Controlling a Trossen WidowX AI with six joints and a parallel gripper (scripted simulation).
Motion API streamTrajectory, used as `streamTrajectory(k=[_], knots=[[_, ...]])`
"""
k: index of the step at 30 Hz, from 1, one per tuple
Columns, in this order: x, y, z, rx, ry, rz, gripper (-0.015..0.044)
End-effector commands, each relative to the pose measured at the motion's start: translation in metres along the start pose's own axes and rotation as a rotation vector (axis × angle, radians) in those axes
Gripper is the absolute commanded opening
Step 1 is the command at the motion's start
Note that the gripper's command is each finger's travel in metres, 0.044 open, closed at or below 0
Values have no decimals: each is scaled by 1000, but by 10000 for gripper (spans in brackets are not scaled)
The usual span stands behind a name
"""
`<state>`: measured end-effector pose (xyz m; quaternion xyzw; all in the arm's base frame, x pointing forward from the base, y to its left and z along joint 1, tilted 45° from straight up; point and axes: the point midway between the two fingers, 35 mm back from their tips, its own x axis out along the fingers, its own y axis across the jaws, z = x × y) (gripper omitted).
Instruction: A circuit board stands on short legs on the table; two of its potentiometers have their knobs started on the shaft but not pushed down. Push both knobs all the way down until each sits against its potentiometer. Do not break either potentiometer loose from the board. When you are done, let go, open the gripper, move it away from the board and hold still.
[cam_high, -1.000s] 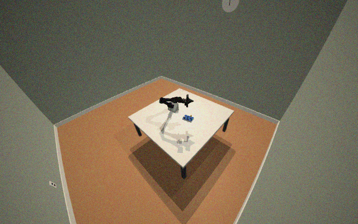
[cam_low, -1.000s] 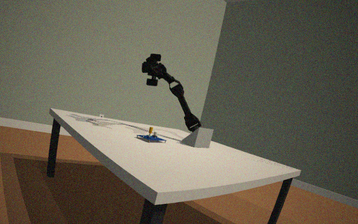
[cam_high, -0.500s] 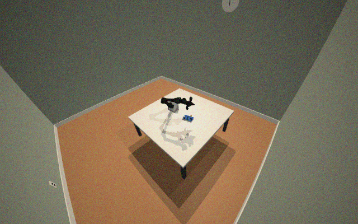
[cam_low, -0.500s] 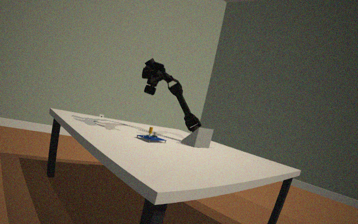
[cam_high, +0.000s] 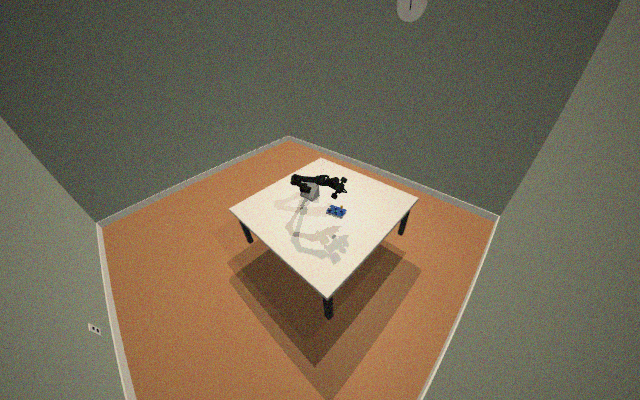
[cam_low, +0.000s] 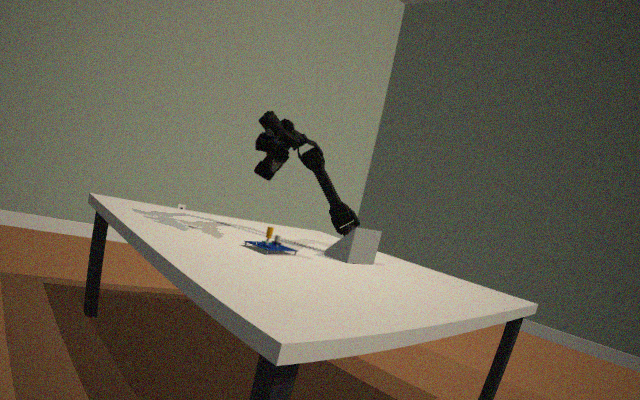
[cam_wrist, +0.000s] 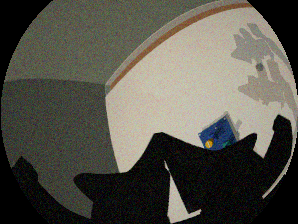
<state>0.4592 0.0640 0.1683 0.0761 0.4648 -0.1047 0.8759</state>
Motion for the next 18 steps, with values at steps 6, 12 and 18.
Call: streamTrajectory(k=[6,12,18], knots=[[13,-20,-18,-187,103,-136,0],[20,-35,-32,-329,193,-224,0],[25,-50,-45,-476,292,-301,0]])
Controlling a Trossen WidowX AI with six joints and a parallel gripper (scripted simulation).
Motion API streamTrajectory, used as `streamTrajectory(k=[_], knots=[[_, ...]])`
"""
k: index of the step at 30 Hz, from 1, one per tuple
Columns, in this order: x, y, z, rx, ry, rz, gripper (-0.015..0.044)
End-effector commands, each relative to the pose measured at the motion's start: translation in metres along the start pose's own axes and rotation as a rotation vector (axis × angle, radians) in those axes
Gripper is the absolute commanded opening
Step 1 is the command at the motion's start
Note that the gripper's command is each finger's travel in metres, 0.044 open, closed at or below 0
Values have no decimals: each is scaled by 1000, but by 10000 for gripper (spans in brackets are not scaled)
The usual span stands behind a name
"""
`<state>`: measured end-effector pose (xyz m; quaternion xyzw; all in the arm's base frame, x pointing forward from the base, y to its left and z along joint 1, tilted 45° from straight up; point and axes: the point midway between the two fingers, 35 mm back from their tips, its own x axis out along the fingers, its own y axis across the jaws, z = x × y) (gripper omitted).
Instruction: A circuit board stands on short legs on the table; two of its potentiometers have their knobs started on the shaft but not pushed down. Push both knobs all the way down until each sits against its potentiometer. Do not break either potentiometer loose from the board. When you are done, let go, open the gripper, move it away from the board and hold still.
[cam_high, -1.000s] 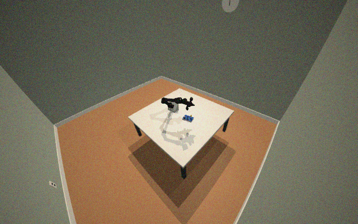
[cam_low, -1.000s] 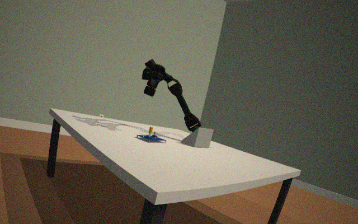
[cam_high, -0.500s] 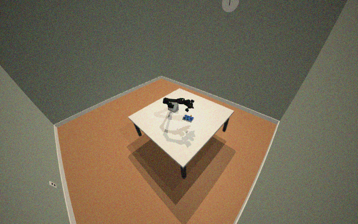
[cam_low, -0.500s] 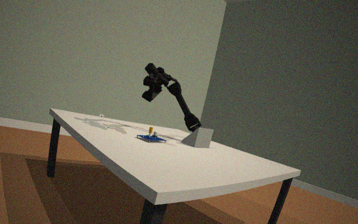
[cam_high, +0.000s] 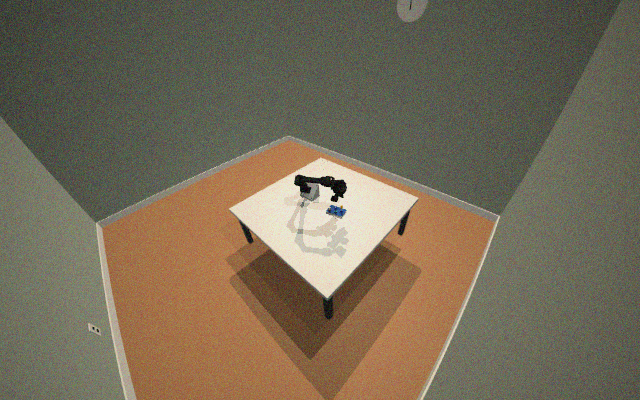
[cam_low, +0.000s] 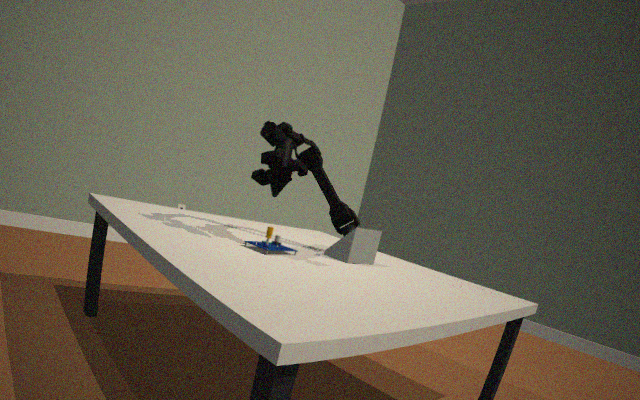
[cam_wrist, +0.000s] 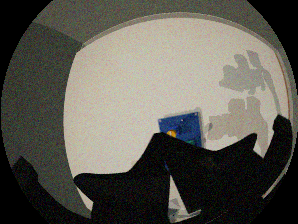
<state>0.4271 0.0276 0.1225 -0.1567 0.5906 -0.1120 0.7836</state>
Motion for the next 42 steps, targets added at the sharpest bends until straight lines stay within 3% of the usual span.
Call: streamTrajectory(k=[1,25,42], knots=[[4,-5,-6,-83,47,-43,0],[24,-38,-55,-737,469,-234,0],[44,-48,-64,-756,481,-238,0]])
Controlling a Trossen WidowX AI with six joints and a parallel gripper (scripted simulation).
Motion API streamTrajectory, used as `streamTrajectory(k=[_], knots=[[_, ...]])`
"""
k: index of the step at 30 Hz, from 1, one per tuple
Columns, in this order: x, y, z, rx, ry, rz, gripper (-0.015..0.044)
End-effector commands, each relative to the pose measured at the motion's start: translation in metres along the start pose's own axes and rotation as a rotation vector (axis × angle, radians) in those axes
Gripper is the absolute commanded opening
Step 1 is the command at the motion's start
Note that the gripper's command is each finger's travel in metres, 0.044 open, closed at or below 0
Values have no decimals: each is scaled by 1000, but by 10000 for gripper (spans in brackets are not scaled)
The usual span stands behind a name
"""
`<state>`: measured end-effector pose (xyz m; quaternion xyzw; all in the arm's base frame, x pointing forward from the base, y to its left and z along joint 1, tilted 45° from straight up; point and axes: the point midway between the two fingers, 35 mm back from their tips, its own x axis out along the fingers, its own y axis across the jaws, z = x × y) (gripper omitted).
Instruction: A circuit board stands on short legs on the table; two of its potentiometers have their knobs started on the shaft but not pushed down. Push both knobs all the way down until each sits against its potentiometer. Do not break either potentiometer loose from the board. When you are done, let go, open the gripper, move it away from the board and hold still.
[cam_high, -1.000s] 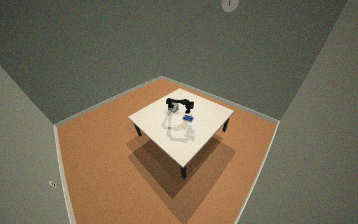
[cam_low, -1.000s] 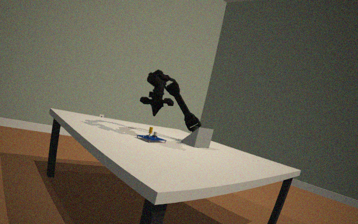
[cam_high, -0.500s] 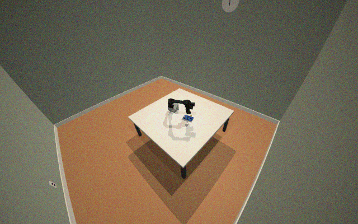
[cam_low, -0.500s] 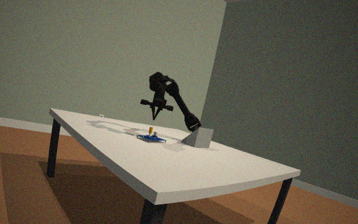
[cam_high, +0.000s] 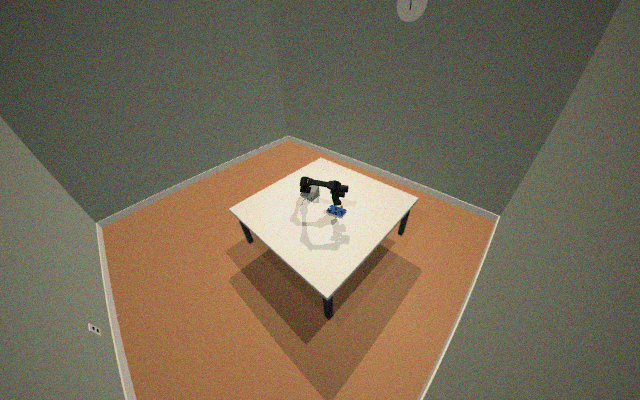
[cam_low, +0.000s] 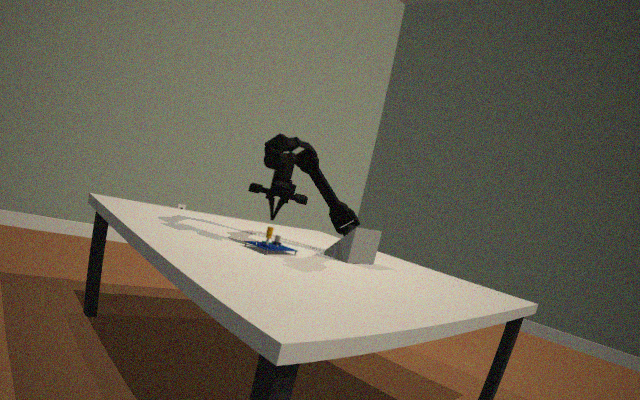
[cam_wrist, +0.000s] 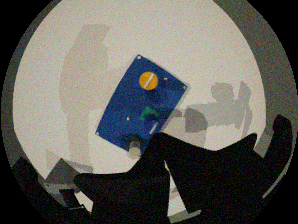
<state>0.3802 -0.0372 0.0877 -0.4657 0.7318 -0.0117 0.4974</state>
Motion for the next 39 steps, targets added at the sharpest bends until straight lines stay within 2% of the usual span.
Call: streamTrajectory(k=[1,11,39], knots=[[5,1,-1,-7,6,-1,0],[21,1,-1,-6,6,-2,0],[25,1,-1,-6,6,-2,0]])
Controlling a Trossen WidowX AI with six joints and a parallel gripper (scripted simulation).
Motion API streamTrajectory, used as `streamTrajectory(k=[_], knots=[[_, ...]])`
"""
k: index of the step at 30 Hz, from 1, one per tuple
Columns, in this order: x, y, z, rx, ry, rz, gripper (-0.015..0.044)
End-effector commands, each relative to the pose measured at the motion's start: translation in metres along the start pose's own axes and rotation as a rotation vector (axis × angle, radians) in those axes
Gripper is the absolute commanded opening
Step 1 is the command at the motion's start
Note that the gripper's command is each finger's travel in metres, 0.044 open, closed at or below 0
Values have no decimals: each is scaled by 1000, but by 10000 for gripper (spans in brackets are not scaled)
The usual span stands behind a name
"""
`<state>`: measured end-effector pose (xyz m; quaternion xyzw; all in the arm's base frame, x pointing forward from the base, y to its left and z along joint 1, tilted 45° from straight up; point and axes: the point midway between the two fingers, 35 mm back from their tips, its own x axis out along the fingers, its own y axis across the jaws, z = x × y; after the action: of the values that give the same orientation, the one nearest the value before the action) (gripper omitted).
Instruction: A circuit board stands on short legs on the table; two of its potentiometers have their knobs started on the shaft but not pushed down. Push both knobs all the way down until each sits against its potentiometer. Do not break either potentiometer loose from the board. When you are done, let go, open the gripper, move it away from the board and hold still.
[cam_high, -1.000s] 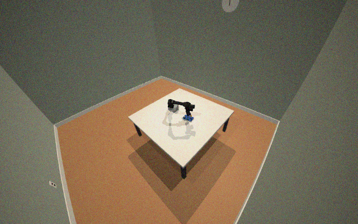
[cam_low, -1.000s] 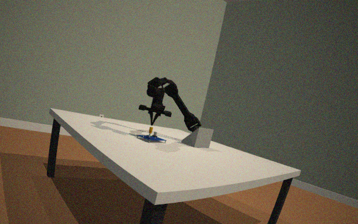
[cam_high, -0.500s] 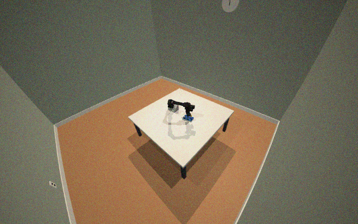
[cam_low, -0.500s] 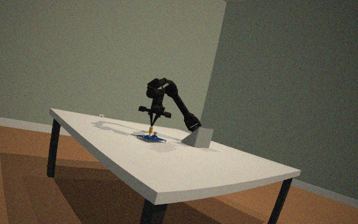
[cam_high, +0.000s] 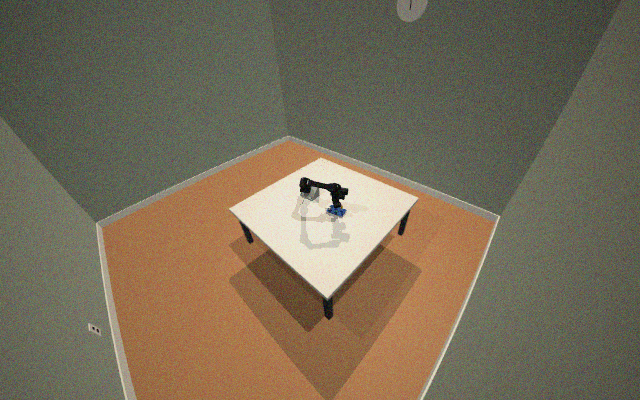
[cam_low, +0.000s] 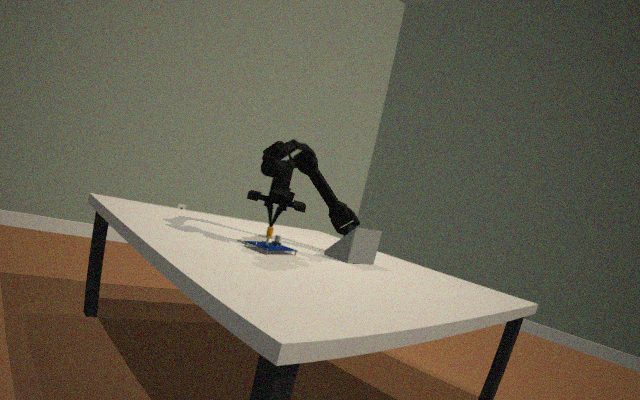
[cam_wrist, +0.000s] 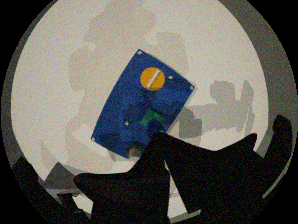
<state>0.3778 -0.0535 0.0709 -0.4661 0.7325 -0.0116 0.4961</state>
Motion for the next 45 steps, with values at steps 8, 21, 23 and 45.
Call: streamTrajectory(k=[8,21,23,45], knots=[[3,0,-1,-5,4,-2,0],[2,0,-1,-5,4,-2,0],[2,0,-1,-5,4,-2,0],[6,0,-1,-5,4,-2,0]])
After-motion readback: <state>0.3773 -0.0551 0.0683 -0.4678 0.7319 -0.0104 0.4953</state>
